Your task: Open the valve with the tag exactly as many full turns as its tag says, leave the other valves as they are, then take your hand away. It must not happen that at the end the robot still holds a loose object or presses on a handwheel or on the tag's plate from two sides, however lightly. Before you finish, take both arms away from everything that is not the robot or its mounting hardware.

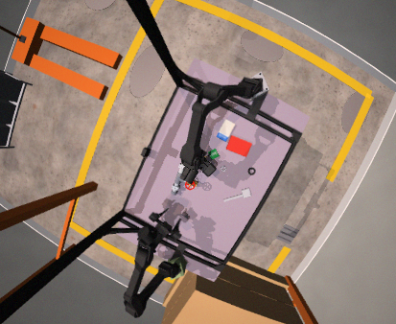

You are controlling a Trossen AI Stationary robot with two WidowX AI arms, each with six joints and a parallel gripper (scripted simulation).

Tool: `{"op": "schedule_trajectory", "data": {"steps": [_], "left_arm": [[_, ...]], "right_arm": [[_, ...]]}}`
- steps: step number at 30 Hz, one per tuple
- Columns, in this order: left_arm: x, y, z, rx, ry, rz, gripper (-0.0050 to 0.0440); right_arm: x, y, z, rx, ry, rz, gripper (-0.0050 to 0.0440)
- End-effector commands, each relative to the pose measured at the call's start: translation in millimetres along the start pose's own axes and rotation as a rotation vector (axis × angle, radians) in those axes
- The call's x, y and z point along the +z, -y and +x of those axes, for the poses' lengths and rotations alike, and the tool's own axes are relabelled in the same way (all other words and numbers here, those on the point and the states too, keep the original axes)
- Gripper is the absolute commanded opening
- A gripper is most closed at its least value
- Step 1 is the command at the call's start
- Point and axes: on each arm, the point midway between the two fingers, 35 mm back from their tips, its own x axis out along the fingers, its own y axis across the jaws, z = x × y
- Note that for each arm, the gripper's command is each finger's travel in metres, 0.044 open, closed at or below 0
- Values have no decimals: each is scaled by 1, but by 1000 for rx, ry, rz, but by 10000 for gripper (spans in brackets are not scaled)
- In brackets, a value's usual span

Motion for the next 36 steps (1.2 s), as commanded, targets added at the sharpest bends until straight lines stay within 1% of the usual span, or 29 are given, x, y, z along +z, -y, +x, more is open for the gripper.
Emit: {"op": "schedule_trajectory", "data": {"steps": [1, 3, 5, 7, 20, 22, 23, 25, 29, 30, 36], "left_arm": [[0, 0, 0, 0, 0, -221, 0], [0, 0, 0, 0, -1, -319, 0], [0, 0, 0, 0, -1, -319, 0], [0, 0, 0, 0, -1, -481, 0], [0, 0, 0, 0, -1, -1120, 0], [0, 0, 0, 0, -1, -1120, 0], [0, 0, 0, 0, -1, -1205, 0], [0, 0, 0, 0, -1, -1277, 0], [0, 0, 0, 0, -1, -1279, 0], [0, 0, 0, 0, 0, -1229, 24], [0, 0, 0, 0, 0, -1229, 168]], "right_arm": [[0, 0, 0, 0, 0, 0, 400], [0, 0, 0, 0, 0, 0, 400], [0, 0, 0, 0, 0, 0, 400], [0, 0, 0, 0, 0, 0, 400], [0, 0, 0, 0, 0, 0, 400], [0, 0, 0, 0, 0, 0, 400], [0, 0, 0, 0, 0, 0, 400], [0, 0, 0, 0, 0, 0, 400], [0, 0, 0, 0, 0, 0, 400], [0, 0, 0, 0, 0, 0, 400], [0, 0, 0, 0, 0, 0, 400]]}}
